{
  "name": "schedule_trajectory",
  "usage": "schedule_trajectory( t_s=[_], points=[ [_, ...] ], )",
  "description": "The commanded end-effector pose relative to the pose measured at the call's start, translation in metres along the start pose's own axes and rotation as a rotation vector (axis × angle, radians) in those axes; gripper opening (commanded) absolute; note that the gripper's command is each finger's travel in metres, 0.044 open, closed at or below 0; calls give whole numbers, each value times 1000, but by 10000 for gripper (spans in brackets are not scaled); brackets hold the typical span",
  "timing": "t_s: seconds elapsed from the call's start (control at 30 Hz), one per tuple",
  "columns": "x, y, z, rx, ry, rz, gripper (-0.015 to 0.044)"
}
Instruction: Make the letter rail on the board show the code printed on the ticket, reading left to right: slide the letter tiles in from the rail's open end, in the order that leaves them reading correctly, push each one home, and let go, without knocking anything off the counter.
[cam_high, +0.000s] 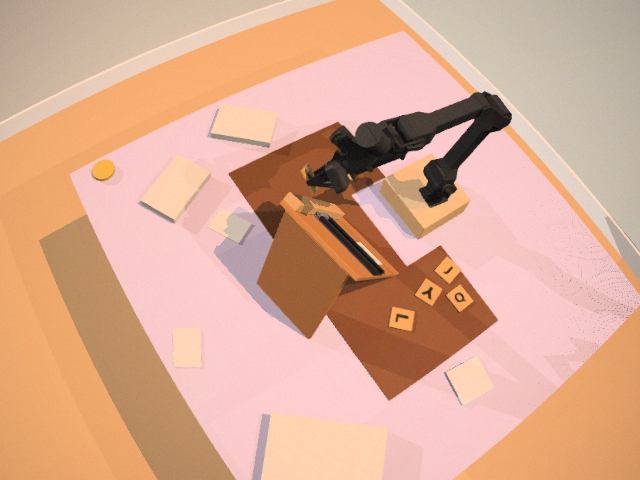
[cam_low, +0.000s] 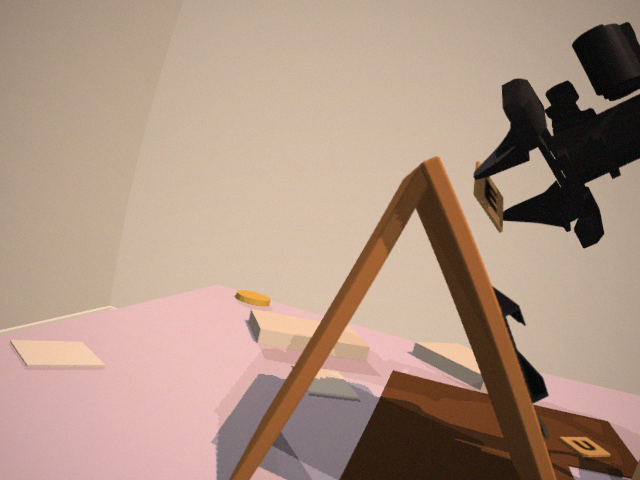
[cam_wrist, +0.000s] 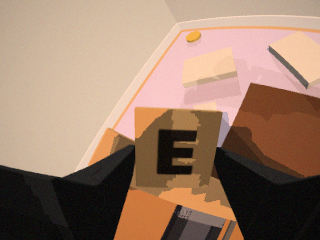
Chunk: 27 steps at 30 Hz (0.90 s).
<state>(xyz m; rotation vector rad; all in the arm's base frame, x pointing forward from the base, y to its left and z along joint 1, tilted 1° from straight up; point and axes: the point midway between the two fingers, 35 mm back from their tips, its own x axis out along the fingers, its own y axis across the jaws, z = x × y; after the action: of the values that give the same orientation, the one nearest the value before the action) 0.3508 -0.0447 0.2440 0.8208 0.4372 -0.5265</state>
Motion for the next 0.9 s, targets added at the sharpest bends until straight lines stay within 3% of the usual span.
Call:
schedule_trajectory(
  t_s=[0.0, 0.87],
  points=[
    [-2, -2, -11, -46, 28, 13, 0],
    [-39, 52, -116, -430, 145, 185, 0]
  ],
)
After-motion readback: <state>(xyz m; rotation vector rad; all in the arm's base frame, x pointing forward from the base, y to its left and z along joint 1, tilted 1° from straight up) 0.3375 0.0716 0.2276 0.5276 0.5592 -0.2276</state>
